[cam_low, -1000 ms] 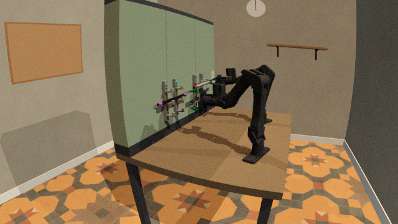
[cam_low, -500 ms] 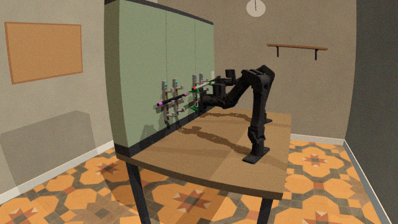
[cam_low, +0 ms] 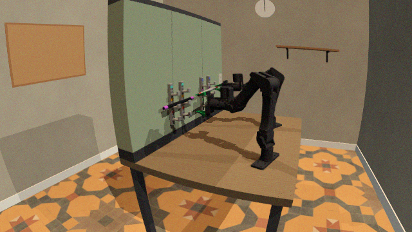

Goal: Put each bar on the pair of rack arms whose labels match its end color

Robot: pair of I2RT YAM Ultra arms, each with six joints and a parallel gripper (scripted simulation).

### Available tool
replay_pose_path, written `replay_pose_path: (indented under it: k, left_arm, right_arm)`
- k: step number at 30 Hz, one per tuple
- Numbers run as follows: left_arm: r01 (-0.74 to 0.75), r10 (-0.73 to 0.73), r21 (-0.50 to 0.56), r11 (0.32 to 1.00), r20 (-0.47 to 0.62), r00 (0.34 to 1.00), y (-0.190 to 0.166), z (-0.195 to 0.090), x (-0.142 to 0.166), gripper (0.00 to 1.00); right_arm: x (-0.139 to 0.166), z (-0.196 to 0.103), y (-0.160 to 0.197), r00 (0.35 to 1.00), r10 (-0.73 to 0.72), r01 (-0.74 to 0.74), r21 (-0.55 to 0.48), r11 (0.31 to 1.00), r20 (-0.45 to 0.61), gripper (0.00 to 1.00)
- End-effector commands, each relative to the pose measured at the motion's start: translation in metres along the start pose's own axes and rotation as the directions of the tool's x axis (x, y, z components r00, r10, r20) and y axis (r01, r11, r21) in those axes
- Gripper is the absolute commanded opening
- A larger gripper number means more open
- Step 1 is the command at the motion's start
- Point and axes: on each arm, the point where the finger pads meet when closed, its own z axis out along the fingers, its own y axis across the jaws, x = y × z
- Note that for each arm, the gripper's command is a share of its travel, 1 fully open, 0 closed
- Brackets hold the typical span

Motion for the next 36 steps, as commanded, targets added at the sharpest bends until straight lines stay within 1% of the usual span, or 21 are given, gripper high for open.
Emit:
replay_pose_path:
  k: [1,14,16,31,36]
  left_arm:
    - [0.006,-0.006,-0.015,1.000,0.002,1.000,0.003,-0.002,-0.003,1.00]
    - [0.006,-0.006,-0.015,1.000,0.002,1.000,0.003,-0.002,-0.003,1.00]
    - [0.006,-0.006,-0.015,1.000,0.002,1.000,0.003,-0.002,-0.003,1.00]
    - [0.006,-0.006,-0.015,1.000,0.002,1.000,0.003,-0.002,-0.003,1.00]
    - [0.006,-0.006,-0.015,1.000,0.002,1.000,0.003,-0.002,-0.003,1.00]
  right_arm:
    - [-0.003,0.000,-0.013,0.999,0.031,-0.030,0.063,0.998,-0.018,0.00]
    - [-0.028,0.002,0.006,0.999,0.031,-0.030,0.063,0.998,-0.018,0.00]
    - [-0.028,0.002,0.006,0.999,0.031,-0.030,0.063,0.998,-0.018,0.00]
    - [-0.057,0.003,0.014,0.999,0.031,-0.030,0.063,0.998,-0.018,0.00]
    - [-0.057,0.004,0.014,0.999,0.031,-0.030,0.063,0.998,-0.018,0.00]
